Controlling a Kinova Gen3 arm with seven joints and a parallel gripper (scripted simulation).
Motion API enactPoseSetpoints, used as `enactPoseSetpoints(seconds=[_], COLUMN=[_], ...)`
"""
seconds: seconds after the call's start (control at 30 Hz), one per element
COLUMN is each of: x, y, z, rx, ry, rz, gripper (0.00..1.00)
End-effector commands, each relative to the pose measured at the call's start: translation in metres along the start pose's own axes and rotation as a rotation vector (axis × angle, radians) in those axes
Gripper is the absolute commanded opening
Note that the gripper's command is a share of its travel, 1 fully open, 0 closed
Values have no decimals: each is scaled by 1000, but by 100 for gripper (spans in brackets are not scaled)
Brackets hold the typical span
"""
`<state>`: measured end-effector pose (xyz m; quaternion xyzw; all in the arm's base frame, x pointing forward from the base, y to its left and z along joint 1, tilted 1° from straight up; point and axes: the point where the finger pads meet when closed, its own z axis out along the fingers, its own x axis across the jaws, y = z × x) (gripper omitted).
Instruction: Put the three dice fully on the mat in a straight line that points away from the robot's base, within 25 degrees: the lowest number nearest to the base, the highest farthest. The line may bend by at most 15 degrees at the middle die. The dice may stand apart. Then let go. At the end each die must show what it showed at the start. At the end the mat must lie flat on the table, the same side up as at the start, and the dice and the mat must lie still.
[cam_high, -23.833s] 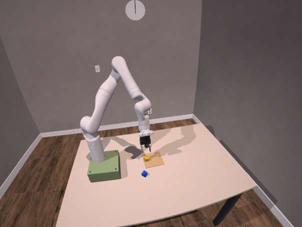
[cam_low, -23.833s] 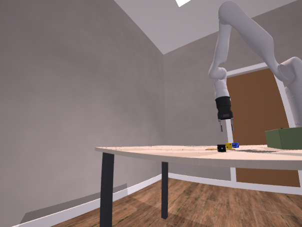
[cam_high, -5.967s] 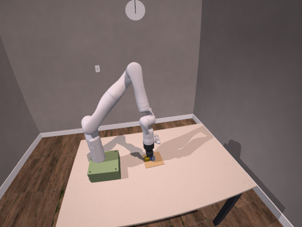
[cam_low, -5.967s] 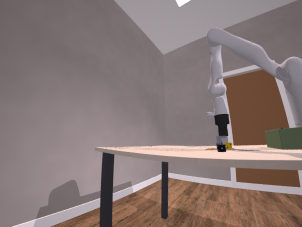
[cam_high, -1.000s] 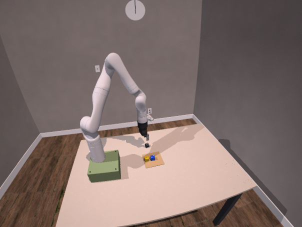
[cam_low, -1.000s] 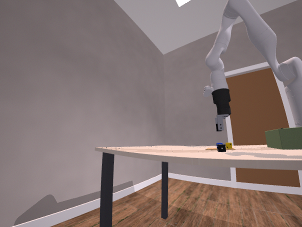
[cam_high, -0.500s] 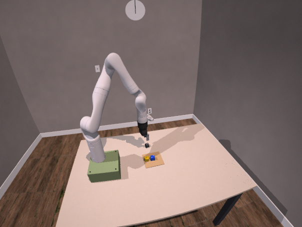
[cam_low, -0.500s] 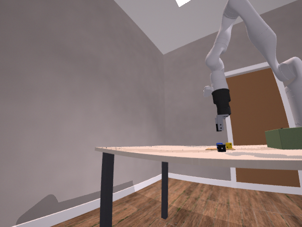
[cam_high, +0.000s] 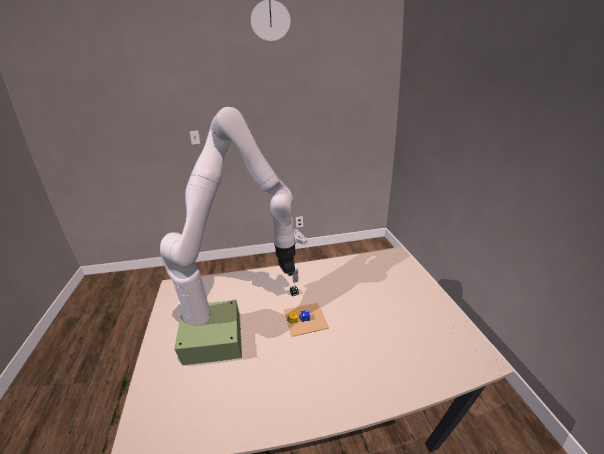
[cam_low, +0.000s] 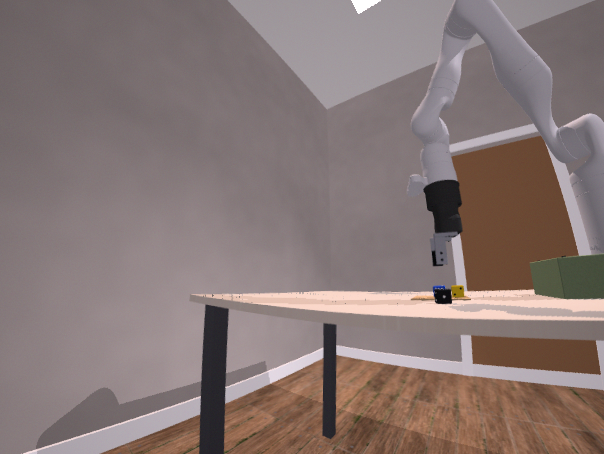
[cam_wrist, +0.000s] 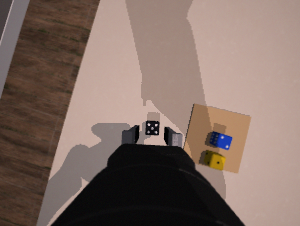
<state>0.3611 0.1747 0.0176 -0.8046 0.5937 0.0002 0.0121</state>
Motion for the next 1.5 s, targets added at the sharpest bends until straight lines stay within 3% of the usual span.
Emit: enactPoseSetpoints(seconds=[0.0, 0.83, 1.47], x=[2, 2, 2], y=[1, 0, 0], z=[4, 37, 43], rx=[-3, -3, -3], ry=[2, 2, 2], rz=[3, 3, 3], gripper=[87, 87, 87])
